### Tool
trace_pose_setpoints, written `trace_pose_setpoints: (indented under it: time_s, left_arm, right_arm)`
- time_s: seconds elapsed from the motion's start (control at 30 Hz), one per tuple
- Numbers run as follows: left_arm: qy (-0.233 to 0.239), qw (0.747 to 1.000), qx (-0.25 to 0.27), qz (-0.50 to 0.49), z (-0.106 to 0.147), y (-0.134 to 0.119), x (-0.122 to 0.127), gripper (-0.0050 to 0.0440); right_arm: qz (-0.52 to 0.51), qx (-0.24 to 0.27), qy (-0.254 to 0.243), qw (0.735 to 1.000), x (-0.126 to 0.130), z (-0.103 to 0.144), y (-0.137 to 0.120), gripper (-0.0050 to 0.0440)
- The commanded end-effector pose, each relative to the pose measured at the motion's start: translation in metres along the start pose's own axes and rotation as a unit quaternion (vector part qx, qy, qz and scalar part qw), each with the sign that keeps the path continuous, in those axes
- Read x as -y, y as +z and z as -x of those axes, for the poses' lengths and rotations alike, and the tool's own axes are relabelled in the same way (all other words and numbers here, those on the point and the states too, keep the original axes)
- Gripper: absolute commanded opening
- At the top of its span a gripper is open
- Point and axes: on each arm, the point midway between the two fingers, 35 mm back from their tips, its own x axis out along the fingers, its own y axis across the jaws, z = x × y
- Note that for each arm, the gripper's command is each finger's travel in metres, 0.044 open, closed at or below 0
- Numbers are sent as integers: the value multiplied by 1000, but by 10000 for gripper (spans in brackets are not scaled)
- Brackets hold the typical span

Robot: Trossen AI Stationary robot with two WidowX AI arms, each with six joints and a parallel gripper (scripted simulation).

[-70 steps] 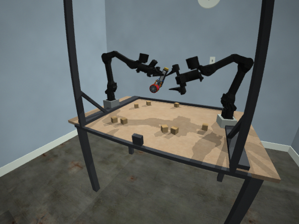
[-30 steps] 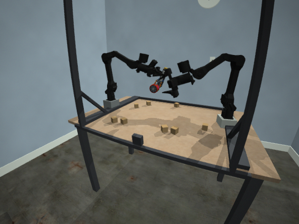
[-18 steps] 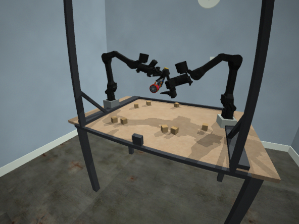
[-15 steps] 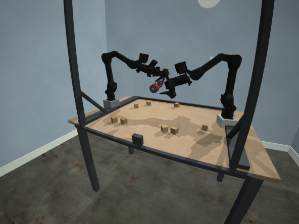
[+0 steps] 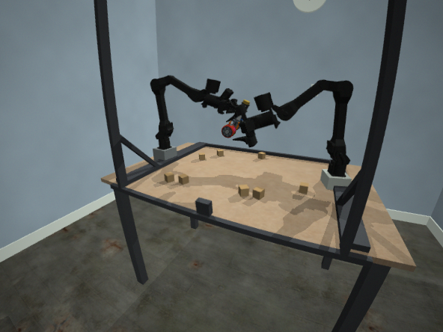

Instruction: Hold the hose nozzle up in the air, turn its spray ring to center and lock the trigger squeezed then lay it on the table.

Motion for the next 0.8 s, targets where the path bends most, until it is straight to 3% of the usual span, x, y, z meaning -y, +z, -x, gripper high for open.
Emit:
trace_pose_setpoints:
  time_s: [0.0,0.23,0.27,0.77]
  left_arm:
    - [1,1000,20,1,3,15,-1,165]
    - [1,1000,20,1,3,15,-1,165]
    - [1,1000,20,1,3,15,-1,165]
    - [1,1000,20,1,3,15,-1,165]
  right_arm:
    - [-1,2,-15,1000,13,-6,0,415]
    - [-1,2,-15,1000,13,-10,0,415]
    - [-1,2,-15,1000,13,-9,0,0]
    - [-1,2,-15,1000,13,-9,0,0]
